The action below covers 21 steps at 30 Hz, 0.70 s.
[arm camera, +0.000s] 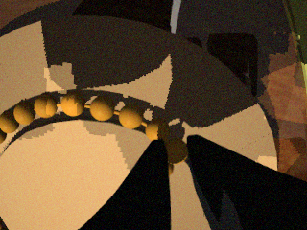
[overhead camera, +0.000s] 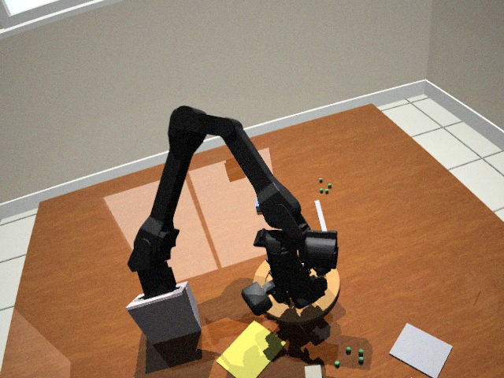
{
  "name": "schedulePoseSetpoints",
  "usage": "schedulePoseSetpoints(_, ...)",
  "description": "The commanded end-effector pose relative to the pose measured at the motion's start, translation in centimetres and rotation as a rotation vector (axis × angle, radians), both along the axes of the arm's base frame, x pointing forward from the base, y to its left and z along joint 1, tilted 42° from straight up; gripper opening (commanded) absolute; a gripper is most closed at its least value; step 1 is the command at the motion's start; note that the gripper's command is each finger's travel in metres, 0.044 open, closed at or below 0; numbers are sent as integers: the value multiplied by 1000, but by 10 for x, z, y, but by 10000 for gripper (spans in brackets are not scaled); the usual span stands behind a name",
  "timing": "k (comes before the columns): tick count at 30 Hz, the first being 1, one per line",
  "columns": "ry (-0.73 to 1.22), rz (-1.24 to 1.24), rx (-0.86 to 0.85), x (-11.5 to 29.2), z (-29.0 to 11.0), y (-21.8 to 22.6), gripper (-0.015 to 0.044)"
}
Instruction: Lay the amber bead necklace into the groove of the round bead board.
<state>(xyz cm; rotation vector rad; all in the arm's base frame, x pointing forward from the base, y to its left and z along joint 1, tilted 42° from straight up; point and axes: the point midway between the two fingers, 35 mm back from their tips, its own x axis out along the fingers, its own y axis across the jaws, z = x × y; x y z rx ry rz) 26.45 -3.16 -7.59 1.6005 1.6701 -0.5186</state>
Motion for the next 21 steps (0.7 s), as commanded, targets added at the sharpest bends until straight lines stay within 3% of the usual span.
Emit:
schedulePoseSetpoints(1, 3, 5, -1, -2, -2, 1, 0)
schedulePoseSetpoints(7, 3, 5, -1, -1, -7, 6, 0)
schedulePoseSetpoints(21, -1, 5, -2, -1, -3, 2, 367)
